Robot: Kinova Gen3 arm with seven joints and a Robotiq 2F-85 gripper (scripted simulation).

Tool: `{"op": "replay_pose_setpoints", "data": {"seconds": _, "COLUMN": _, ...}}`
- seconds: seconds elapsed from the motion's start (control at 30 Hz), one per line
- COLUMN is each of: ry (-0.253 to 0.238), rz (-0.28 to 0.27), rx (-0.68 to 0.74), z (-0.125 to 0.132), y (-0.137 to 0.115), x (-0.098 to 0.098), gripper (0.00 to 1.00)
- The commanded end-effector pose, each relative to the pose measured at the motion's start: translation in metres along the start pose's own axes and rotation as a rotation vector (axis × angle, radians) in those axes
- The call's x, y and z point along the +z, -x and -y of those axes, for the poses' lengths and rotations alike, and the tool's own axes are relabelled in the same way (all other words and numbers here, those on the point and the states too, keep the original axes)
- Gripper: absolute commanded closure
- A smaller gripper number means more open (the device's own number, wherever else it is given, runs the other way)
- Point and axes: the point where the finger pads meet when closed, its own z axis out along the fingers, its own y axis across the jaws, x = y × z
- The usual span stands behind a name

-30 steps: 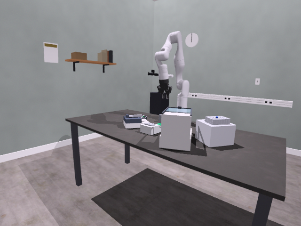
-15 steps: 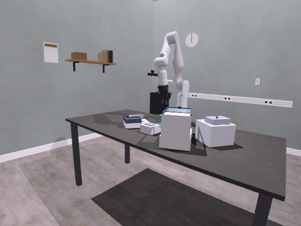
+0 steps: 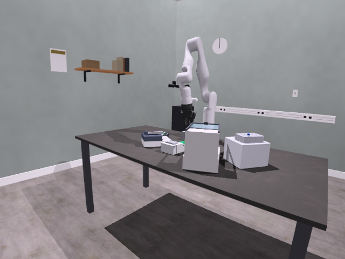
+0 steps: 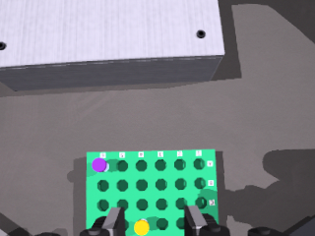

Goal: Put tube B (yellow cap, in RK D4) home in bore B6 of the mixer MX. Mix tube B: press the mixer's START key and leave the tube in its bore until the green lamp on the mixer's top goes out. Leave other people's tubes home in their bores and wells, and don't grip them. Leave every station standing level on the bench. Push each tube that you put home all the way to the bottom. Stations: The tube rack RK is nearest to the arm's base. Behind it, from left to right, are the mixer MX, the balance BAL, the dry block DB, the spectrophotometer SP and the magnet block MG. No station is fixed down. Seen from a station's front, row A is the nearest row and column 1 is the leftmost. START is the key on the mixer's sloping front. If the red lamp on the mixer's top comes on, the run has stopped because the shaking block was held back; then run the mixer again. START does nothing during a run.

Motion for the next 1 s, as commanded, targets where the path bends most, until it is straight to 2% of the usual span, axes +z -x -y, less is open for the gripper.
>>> {"op": "replay_pose_setpoints", "data": {"seconds": 0.0, "ry": 0.0, "rz": 0.001, "rx": 0.0, "z": 0.0, "y": 0.002, "x": 0.008, "gripper": 0.58}}
{"op": "replay_pose_setpoints", "data": {"seconds": 0.37, "ry": 0.0, "rz": 0.001, "rx": 0.0, "z": 0.002, "y": 0.01, "x": 0.044, "gripper": 0.58}}
{"op": "replay_pose_setpoints", "data": {"seconds": 0.53, "ry": 0.0, "rz": 0.001, "rx": 0.0, "z": 0.002, "y": 0.012, "x": 0.053, "gripper": 0.58}}
{"op": "replay_pose_setpoints", "data": {"seconds": 0.7, "ry": 0.0, "rz": 0.001, "rx": 0.0, "z": 0.002, "y": 0.012, "x": 0.055, "gripper": 0.58}}
{"op": "replay_pose_setpoints", "data": {"seconds": 0.97, "ry": 0.0, "rz": 0.001, "rx": 0.0, "z": 0.012, "y": 0.028, "x": 0.052, "gripper": 0.58}}
